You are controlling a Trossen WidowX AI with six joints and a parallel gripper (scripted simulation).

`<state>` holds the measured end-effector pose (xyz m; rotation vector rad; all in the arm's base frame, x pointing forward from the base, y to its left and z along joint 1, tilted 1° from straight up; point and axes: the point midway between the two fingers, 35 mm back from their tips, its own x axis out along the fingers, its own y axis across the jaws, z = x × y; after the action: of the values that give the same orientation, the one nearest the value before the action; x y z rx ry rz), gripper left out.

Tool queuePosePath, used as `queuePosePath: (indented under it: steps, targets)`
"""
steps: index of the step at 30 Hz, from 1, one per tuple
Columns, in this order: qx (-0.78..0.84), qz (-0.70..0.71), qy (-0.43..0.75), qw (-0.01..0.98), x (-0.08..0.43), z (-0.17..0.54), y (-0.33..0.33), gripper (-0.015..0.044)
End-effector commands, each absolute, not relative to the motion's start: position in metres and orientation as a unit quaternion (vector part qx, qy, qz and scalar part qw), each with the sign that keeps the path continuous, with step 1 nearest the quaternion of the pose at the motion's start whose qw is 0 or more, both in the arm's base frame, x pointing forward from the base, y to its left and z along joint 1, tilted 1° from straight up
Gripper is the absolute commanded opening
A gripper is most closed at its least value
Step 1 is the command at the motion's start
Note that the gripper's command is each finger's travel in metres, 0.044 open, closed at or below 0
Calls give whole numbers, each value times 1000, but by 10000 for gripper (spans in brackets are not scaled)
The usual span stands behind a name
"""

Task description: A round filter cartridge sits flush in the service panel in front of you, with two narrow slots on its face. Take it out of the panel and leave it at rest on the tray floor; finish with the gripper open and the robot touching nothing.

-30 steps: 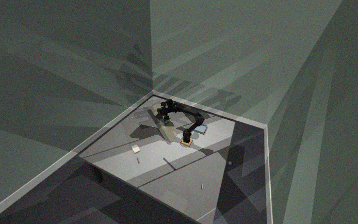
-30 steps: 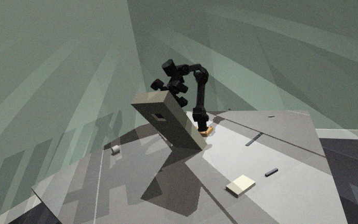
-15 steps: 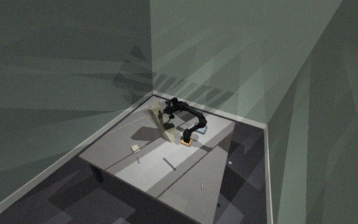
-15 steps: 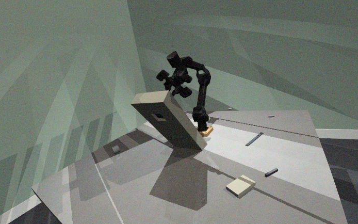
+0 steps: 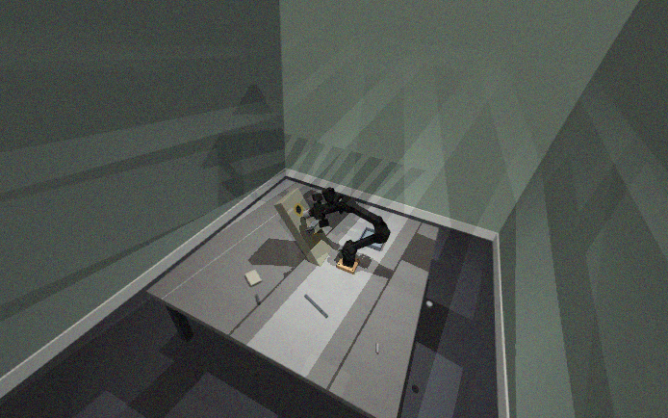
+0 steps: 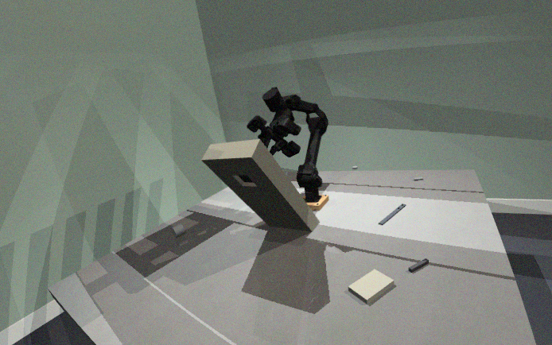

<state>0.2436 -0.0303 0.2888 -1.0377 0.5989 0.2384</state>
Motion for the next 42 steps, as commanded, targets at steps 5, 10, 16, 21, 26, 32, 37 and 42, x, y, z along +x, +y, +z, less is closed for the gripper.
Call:
queuePosePath:
  steps: [5, 10, 16, 21, 26, 32, 37, 42]
  targets:
    - [-489, 109, 282, 818, 231, 263, -30, 0]
    - [-489, 109, 282, 818, 227, 252, -29, 0]
    - [-487, 113, 283, 819, 229, 257, -28, 95]
    - [-487, 113, 283, 819, 229, 257, -28, 95]
    - [-487, 113, 283, 819, 229, 257, -28, 95]
    - [-487, 113, 283, 819, 229, 257, -28, 95]
    - [-487, 113, 283, 819, 229, 257, -28, 95]
    - [-487, 113, 283, 819, 229, 257, -28, 95]
